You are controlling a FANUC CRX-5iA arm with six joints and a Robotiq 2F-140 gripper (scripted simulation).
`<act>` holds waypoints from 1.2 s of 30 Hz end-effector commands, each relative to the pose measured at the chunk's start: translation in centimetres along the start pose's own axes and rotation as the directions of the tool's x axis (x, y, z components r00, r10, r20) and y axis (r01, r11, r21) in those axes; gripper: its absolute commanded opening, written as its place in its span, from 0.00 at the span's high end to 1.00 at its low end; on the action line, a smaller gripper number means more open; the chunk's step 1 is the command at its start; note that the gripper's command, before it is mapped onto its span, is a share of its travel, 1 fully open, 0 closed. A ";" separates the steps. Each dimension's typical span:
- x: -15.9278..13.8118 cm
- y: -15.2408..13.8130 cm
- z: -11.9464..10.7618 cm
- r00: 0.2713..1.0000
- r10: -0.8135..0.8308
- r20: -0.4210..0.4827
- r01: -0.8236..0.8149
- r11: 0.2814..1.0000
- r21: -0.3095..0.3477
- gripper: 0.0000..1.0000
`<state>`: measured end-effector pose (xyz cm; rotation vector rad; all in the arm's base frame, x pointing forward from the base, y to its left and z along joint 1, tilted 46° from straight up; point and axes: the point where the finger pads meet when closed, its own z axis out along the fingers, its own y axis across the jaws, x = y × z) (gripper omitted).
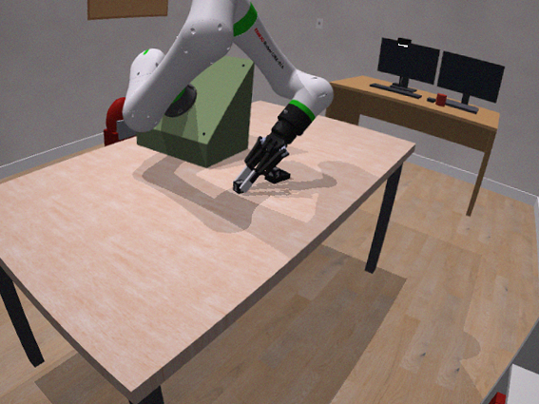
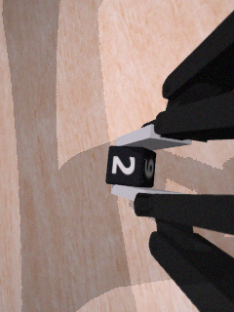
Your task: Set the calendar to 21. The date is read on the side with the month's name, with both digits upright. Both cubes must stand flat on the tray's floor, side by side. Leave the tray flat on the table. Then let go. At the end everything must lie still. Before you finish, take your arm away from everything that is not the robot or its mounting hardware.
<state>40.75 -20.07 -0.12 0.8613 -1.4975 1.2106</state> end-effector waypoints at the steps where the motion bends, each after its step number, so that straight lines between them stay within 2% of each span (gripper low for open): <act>1: 0.0 0.0 0.0 1.000 0.000 0.000 0.000 1.000 0.000 0.84; 24: 0.1 0.0 -0.1 1.000 0.000 0.000 0.000 1.000 0.000 0.84; 30: 0.6 0.0 -0.6 1.000 0.000 0.000 0.000 1.000 0.000 0.84; 36: 2.1 0.0 -2.1 1.000 0.000 0.000 0.000 1.000 0.000 0.84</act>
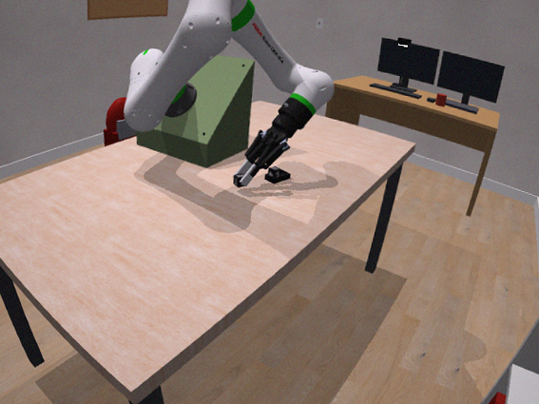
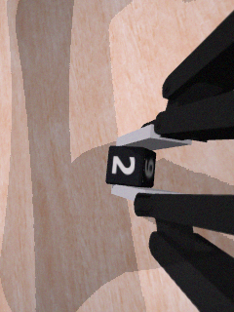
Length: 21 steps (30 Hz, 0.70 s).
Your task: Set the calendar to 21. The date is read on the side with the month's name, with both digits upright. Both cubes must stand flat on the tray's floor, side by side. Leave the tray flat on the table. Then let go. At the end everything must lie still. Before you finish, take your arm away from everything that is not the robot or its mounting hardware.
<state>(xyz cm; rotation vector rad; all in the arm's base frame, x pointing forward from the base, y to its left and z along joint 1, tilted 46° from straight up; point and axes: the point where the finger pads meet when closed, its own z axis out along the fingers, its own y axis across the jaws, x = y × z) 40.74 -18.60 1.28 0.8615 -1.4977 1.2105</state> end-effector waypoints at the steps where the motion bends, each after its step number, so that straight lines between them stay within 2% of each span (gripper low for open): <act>1: 1.0 0.0 -1.0 1.000 0.000 0.000 0.000 1.000 0.000 0.84; 8: 2.9 0.0 -2.9 1.000 0.000 0.000 0.000 1.000 0.000 0.84; 21: 3.5 0.0 -3.5 1.000 0.000 0.000 0.000 1.000 0.000 0.84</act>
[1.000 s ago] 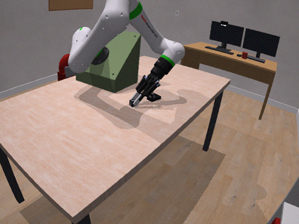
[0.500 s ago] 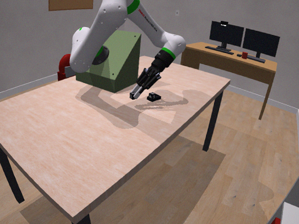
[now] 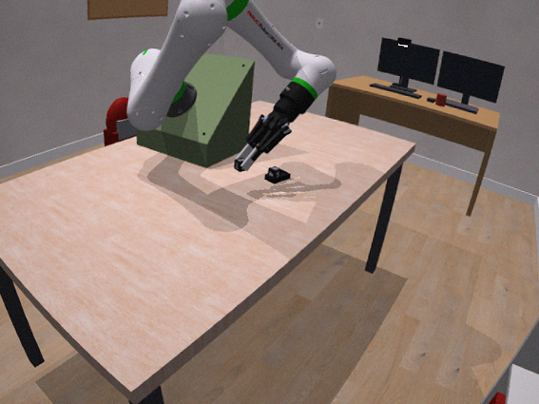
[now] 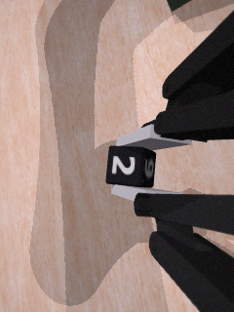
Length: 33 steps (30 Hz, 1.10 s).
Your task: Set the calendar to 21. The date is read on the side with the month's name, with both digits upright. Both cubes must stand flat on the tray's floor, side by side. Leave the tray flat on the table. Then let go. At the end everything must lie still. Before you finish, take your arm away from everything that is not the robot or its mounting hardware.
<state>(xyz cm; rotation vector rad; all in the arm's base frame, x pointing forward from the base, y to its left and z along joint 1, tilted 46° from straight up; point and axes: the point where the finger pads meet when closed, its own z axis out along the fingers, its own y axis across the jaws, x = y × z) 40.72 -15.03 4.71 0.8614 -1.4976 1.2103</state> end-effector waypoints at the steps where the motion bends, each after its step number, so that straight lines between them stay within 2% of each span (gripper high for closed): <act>1: 0.0 0.0 0.0 1.000 0.000 0.000 0.000 1.000 0.000 0.84; 8: 0.0 0.0 0.0 1.000 0.000 0.016 0.000 1.000 -0.001 0.84; 16: 0.3 0.0 0.1 0.972 0.000 0.237 0.000 1.000 -0.001 0.84; 25: 0.7 0.0 0.1 0.962 0.000 0.274 0.000 1.000 -0.001 0.84; 33: 1.0 0.0 0.2 0.877 0.000 0.480 0.001 1.000 -0.001 0.84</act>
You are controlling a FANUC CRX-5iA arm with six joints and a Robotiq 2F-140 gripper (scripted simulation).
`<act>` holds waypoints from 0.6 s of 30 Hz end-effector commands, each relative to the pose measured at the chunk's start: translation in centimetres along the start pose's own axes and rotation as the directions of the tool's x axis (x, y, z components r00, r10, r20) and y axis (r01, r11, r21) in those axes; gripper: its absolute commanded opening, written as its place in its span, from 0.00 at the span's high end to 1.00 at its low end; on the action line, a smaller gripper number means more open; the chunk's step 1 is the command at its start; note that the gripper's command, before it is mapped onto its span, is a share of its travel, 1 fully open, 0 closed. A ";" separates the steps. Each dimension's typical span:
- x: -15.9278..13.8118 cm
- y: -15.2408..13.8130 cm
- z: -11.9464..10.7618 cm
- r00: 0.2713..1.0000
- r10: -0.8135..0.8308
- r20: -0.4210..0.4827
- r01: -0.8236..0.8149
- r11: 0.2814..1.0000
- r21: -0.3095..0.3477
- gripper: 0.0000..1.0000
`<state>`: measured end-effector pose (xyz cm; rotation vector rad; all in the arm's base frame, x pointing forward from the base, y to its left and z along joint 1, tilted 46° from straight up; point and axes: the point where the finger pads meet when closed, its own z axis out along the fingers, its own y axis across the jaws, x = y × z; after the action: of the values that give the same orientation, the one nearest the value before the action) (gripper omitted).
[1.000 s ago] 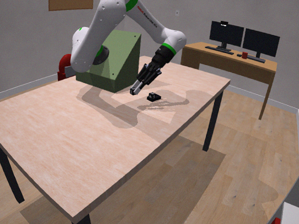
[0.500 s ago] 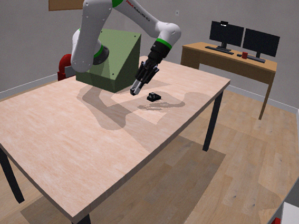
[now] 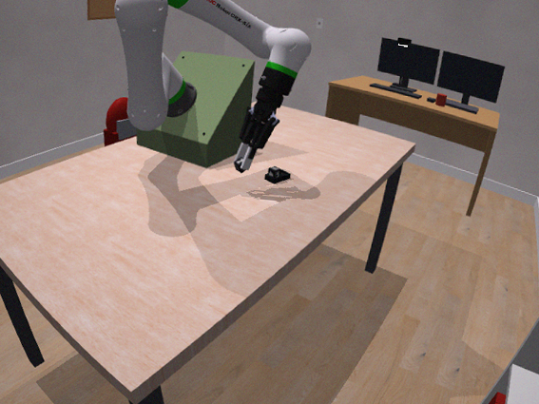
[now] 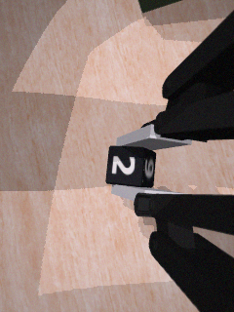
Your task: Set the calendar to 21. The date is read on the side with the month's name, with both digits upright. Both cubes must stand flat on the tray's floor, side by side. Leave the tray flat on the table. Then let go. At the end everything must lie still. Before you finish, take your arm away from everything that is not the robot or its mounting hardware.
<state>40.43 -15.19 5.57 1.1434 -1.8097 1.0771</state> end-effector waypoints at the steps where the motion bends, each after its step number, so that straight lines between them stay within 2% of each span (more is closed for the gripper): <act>1: 0.1 0.0 -0.1 0.992 -0.002 0.125 0.002 1.000 0.005 0.84; 9: 0.5 0.0 0.0 0.989 -0.003 0.146 0.002 1.000 0.003 0.84; 18: 0.8 0.0 0.0 0.926 -0.003 0.377 0.002 1.000 0.004 0.84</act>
<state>40.16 -15.47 6.17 1.3546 -2.0270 0.9496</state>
